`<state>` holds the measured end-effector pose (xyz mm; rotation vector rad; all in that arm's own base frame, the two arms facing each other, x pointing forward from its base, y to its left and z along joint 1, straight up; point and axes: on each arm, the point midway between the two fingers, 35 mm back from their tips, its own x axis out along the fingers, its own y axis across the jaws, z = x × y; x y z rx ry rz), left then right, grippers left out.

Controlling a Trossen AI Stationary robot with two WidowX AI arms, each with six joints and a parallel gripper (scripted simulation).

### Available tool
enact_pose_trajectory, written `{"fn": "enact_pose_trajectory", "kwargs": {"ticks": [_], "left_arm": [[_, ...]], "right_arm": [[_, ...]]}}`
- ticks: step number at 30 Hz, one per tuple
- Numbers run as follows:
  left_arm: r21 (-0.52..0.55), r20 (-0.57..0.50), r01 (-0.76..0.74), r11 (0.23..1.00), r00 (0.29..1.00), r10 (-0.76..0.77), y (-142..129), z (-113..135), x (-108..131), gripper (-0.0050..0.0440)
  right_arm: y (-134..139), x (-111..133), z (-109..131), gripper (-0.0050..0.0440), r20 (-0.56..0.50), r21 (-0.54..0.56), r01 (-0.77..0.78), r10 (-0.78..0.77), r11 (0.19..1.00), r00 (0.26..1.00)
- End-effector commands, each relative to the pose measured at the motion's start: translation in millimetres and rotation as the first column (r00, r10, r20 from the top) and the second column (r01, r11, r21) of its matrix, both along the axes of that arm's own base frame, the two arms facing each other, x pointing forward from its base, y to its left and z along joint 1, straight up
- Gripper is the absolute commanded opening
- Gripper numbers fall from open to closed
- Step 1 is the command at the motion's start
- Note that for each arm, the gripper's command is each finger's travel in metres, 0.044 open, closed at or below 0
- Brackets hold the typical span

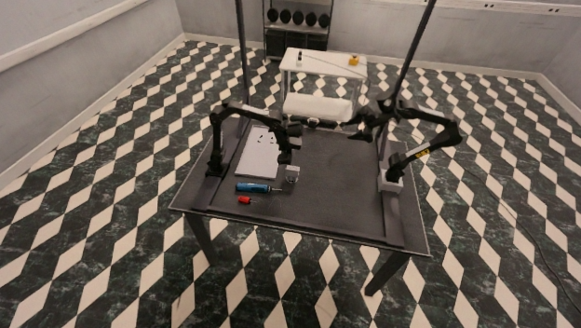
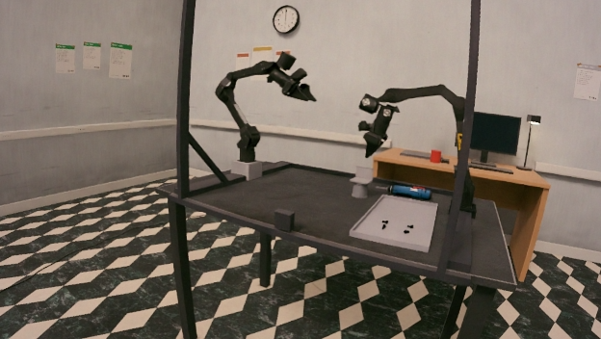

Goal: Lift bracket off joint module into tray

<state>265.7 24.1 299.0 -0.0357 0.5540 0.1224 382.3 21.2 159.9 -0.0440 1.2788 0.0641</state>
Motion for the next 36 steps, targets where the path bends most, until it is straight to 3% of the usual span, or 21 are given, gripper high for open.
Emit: {"fn": "enact_pose_trajectory", "kwargs": {"ticks": [1,2,4,6,14,25,36], "left_arm": [[0.001,0.013,0.001,1.000,1.000,-0.001,0,5,0,0.0440],[0.001,0.013,0.001,1.000,1.000,-0.001,0,5,0,0.0440],[0.001,0.013,0.001,1.000,1.000,-0.001,0,5,0,0.0440],[0.001,0.013,0.001,1.000,1.000,-0.001,0,5,0,0.0440],[0.001,0.013,0.001,1.000,1.000,-0.001,0,5,0,0.0440],[0.001,0.013,0.001,1.000,1.000,-0.001,0,5,0,0.0440],[0.001,0.013,0.001,1.000,1.000,-0.001,0,5,0,0.0440]], "right_arm": [[-7,12,0,0.0200,-0.065,-0.006,0.035,-0.035,0.999,0.997],[-8,14,-3,0.0176,-0.090,-0.008,0.042,-0.043,0.999,0.995],[-8,14,-3,0.0176,-0.090,-0.008,0.042,-0.043,0.999,0.995],[-11,17,-7,0.0130,-0.134,-0.010,0.055,-0.055,0.998,0.989],[-19,25,-20,0.0130,-0.254,-0.022,0.089,-0.091,0.996,0.963],[-18,21,-29,0.0130,-0.262,-0.023,0.086,-0.089,0.996,0.961],[-18,22,-70,0.0130,-0.286,-0.025,0.085,-0.089,0.996,0.954]]}}
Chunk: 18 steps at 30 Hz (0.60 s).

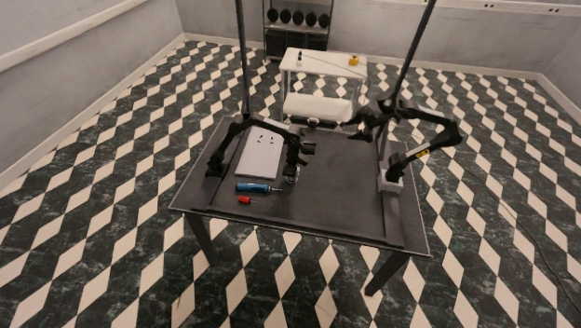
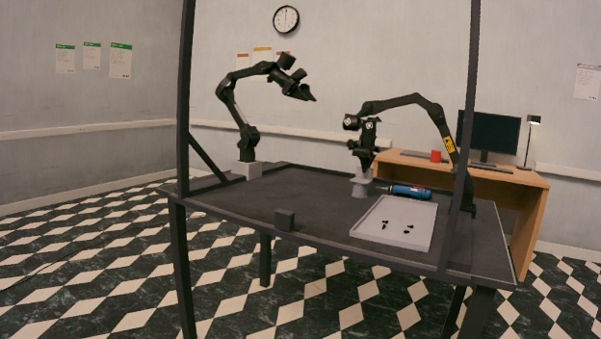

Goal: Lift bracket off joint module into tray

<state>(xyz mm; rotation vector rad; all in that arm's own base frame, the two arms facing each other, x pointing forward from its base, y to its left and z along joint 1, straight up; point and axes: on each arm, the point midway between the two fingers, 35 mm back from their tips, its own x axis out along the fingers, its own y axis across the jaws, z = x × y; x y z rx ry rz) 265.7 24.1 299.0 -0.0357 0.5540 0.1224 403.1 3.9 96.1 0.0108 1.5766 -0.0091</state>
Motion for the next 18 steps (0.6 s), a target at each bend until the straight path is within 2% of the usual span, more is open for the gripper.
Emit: {"fn": "enact_pose_trajectory", "kwargs": {"ticks": [1,3,9,10,12,13,15,16,18], "left_arm": [[0.001,0.013,0.001,1.000,1.000,-0.001,0,5,0,0.0440],[0.001,0.013,0.001,1.000,1.000,-0.001,0,5,0,0.0440],[0.001,0.013,0.001,1.000,1.000,-0.001,0,5,0,0.0440],[0.001,0.013,0.001,1.000,1.000,-0.001,0,5,0,0.0440],[0.001,0.013,0.001,1.000,1.000,-0.001,0,5,0,0.0440],[0.001,0.013,0.001,1.000,1.000,-0.001,0,5,0,0.0440],[0.001,0.013,0.001,1.000,1.000,-0.001,0,5,0,0.0440],[0.001,0.013,0.001,1.000,1.000,-0.001,0,5,0,0.0440],[0.001,0.013,0.001,1.000,1.000,-0.001,0,5,0,0.0440]], "right_arm": [[-1,1,-6,0.0130,0.007,-0.003,0.004,-0.004,1.000,1.000],[-1,1,-2,0.0130,0.022,-0.003,0.004,-0.004,1.000,1.000],[-1,1,-16,0.0130,0.008,-0.003,0.004,-0.004,1.000,1.000],[-1,1,-14,0.0111,0.012,-0.003,0.004,-0.004,1.000,1.000],[-1,4,-8,0.0111,0.030,-0.002,0.004,-0.004,1.000,1.000],[-1,4,-8,0.0091,0.032,-0.002,0.004,-0.004,1.000,0.999],[0,4,-7,0.0091,0.032,-0.001,0.002,-0.002,1.000,0.999],[0,4,-7,0.0071,0.032,-0.001,0.002,-0.002,1.000,0.999],[0,4,-7,0.0071,0.032,-0.001,0.002,-0.002,1.000,0.999]]}}
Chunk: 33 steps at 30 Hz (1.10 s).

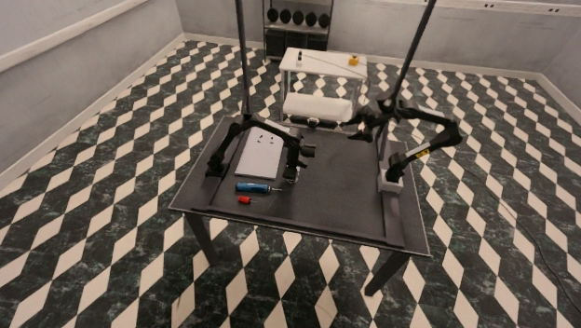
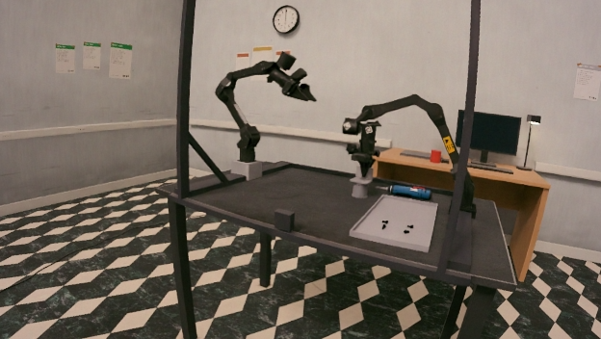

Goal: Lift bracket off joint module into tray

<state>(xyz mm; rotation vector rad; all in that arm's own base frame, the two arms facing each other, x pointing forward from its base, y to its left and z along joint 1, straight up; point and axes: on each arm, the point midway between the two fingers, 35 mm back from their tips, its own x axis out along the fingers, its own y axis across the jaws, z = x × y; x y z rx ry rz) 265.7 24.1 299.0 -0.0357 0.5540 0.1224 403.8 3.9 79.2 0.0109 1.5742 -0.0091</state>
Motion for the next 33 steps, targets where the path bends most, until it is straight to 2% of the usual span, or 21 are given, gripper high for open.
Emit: {"fn": "enact_pose_trajectory", "kwargs": {"ticks": [1,2,3,5,6,8,9,27,33], "left_arm": [[0.001,0.013,0.001,1.000,1.000,-0.001,0,5,0,0.0440],[0.001,0.013,0.001,1.000,1.000,-0.001,0,5,0,0.0440],[0.001,0.013,0.001,1.000,1.000,-0.001,0,5,0,0.0440],[0.001,0.013,0.001,1.000,1.000,-0.001,0,5,0,0.0440],[0.001,0.013,0.001,1.000,1.000,-0.001,0,5,0,0.0440],[0.001,0.013,0.001,1.000,1.000,-0.001,0,5,0,0.0440],[0.001,0.013,0.001,1.000,1.000,-0.001,0,5,0,0.0440],[0.001,0.013,0.001,1.000,1.000,-0.001,0,5,0,0.0440],[0.001,0.013,0.001,1.000,1.000,-0.001,0,5,0,0.0440]], "right_arm": [[0,3,10,0.0071,0.029,-0.001,0.002,-0.002,1.000,1.000],[0,3,10,0.0071,0.029,-0.001,0.002,-0.002,1.000,1.000],[0,3,10,0.0051,0.029,-0.001,0.002,-0.002,1.000,1.000],[0,3,10,0.0051,0.029,-0.001,0.002,-0.002,1.000,1.000],[0,3,10,0.0031,0.029,-0.001,0.002,-0.002,1.000,1.000],[0,3,10,0.0031,0.029,-0.001,0.002,-0.002,1.000,1.000],[0,3,10,0.0011,0.029,-0.001,0.002,-0.002,1.000,1.000],[0,6,9,-0.0005,0.023,-0.001,0.002,-0.002,1.000,1.000],[0,9,28,-0.0043,0.038,-0.001,0.002,-0.002,1.000,0.999]]}}
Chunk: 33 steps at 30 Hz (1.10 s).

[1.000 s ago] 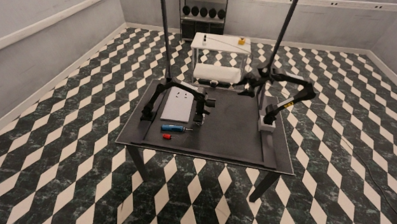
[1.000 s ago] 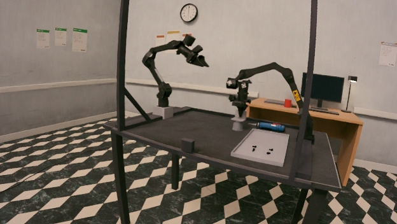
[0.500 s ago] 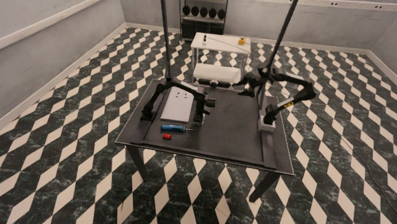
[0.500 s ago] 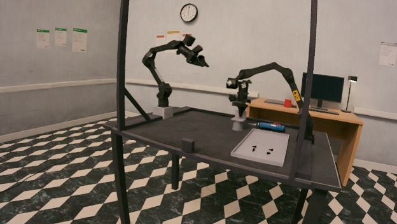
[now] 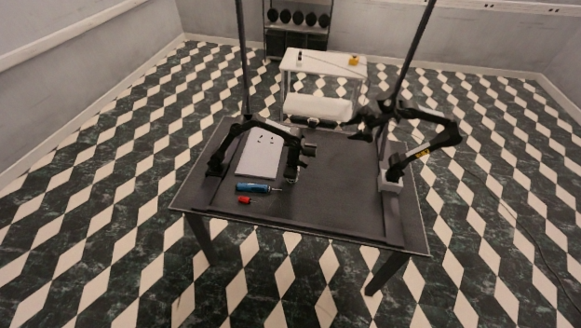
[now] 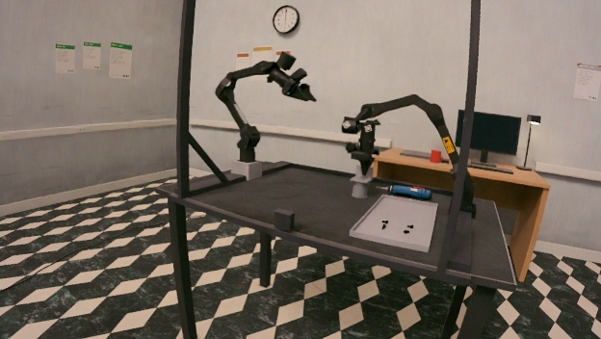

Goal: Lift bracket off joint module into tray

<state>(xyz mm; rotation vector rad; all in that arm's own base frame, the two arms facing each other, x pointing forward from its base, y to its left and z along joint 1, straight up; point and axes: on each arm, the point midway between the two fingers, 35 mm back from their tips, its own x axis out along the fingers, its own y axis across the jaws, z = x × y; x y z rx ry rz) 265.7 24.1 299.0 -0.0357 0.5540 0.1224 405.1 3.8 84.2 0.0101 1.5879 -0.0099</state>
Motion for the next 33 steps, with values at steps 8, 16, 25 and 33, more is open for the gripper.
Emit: {"fn": "enact_pose_trajectory", "kwargs": {"ticks": [8,16,25,33], "left_arm": [[0.001,0.013,0.001,1.000,1.000,-0.001,0,5,0,0.0440],[0.001,0.013,0.001,1.000,1.000,-0.001,0,5,0,0.0440],[0.001,0.013,0.001,1.000,1.000,-0.001,0,5,0,0.0440],[0.002,0.001,0.006,1.000,1.000,-0.006,0,1,1,0.0440]], "right_arm": [[0,6,41,-0.0050,0.068,0.000,0.002,-0.002,1.000,0.998],[0,-1,39,-0.0050,0.051,0.000,0.002,-0.002,1.000,0.999],[0,2,46,-0.0050,0.068,0.000,0.004,-0.004,1.000,0.998],[9,-5,48,-0.0050,0.050,0.005,-0.002,0.001,1.000,0.999]]}}
